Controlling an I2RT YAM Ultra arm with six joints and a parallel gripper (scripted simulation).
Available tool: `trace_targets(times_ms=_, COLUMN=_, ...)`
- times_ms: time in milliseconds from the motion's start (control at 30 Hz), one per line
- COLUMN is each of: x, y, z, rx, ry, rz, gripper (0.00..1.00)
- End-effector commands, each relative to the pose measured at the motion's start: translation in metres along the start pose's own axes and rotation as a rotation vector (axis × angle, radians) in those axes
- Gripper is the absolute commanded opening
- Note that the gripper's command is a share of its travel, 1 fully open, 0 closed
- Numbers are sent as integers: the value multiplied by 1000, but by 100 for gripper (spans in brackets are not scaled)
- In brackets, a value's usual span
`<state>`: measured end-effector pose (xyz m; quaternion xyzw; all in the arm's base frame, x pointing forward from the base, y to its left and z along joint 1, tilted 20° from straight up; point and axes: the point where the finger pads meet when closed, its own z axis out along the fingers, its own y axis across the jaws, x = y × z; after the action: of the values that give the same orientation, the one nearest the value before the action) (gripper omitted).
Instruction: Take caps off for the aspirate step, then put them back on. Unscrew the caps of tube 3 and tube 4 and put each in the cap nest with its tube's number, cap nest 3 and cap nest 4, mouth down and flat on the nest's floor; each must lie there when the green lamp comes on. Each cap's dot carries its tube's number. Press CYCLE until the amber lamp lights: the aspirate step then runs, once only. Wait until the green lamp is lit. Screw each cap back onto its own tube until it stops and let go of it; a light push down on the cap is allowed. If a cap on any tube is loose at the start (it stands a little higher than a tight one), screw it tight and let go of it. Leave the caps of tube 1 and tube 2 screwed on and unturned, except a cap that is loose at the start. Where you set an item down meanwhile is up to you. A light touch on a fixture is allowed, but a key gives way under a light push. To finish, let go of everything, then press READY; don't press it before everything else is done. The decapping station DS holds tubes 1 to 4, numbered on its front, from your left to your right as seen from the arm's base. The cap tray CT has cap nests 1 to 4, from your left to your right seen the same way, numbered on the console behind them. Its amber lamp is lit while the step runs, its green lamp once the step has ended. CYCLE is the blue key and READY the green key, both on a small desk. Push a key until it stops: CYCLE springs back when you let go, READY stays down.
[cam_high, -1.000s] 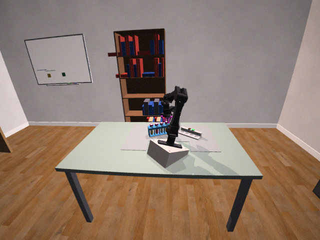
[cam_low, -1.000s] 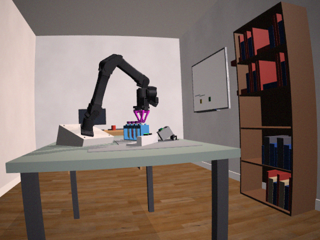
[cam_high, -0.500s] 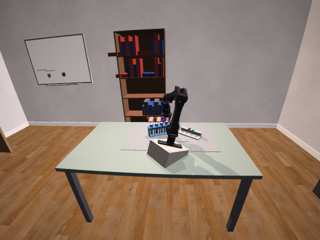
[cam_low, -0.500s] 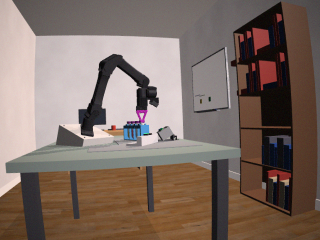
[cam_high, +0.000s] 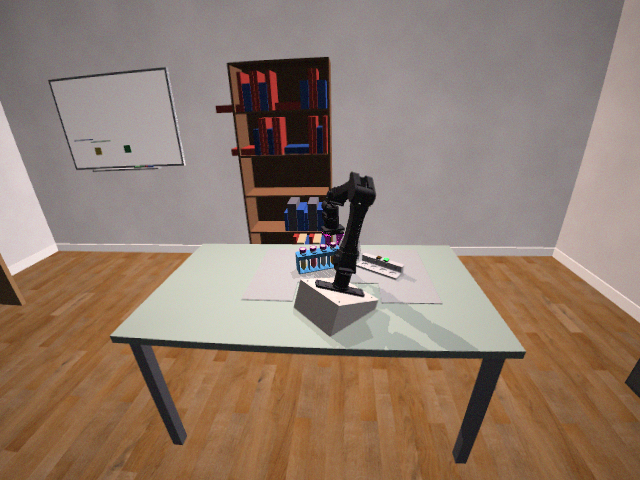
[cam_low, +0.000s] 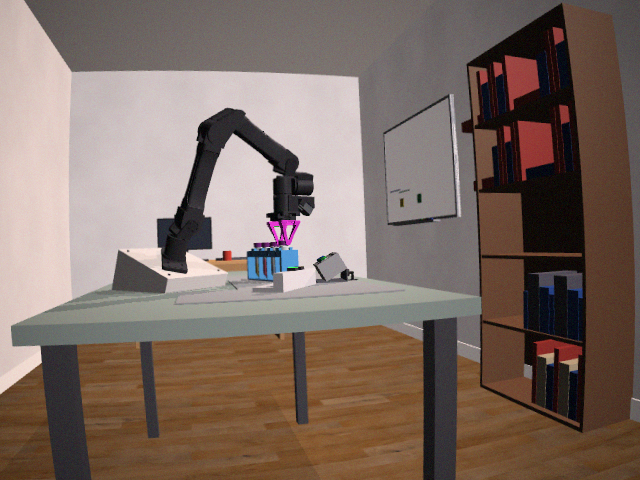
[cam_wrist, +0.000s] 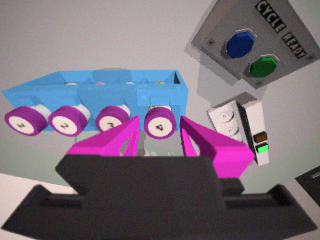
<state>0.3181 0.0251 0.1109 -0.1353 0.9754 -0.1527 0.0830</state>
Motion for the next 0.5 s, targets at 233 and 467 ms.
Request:
trace_targets(times_ms=233, x=-4, y=1, z=-6, rx=4, ry=-19, rz=-316, gripper=49)
trace_targets(times_ms=467, x=-4, y=1, z=-6, rx=4, ry=-19, rz=-316, gripper=0)
